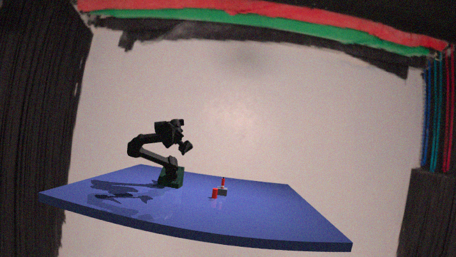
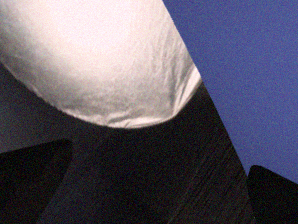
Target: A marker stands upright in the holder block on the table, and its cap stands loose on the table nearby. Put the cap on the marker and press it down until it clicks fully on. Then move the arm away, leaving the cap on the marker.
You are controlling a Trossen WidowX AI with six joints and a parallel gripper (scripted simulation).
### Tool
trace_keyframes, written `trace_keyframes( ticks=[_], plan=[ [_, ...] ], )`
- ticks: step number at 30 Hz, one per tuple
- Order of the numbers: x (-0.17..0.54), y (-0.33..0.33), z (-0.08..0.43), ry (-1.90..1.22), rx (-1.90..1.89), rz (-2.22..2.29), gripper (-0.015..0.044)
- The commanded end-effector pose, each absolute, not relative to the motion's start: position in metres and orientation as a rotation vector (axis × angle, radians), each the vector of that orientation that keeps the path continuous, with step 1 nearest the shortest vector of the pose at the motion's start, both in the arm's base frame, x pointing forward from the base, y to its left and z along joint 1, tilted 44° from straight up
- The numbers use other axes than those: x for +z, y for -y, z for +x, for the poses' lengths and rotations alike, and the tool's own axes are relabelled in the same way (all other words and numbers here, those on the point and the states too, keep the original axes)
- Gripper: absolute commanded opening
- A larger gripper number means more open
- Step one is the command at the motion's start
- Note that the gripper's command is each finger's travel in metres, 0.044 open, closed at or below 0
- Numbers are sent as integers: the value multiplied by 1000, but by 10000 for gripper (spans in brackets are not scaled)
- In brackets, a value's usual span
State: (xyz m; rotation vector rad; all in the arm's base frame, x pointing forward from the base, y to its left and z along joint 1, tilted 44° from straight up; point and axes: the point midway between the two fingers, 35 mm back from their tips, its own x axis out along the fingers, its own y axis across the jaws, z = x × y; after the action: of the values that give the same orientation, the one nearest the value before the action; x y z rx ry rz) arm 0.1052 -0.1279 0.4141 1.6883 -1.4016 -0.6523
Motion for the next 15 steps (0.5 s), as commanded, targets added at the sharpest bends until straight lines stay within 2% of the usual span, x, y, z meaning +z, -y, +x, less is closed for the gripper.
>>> trace_keyframes(
  ticks=[1, 6, 15],
  plan=[
    [415, 127, 108, 1394, -656, 1676, 374],
    [430, 108, 178, 1154, -722, 1393, 245],
    [414, 89, 252, 886, -737, 1172, 245]
  ],
)
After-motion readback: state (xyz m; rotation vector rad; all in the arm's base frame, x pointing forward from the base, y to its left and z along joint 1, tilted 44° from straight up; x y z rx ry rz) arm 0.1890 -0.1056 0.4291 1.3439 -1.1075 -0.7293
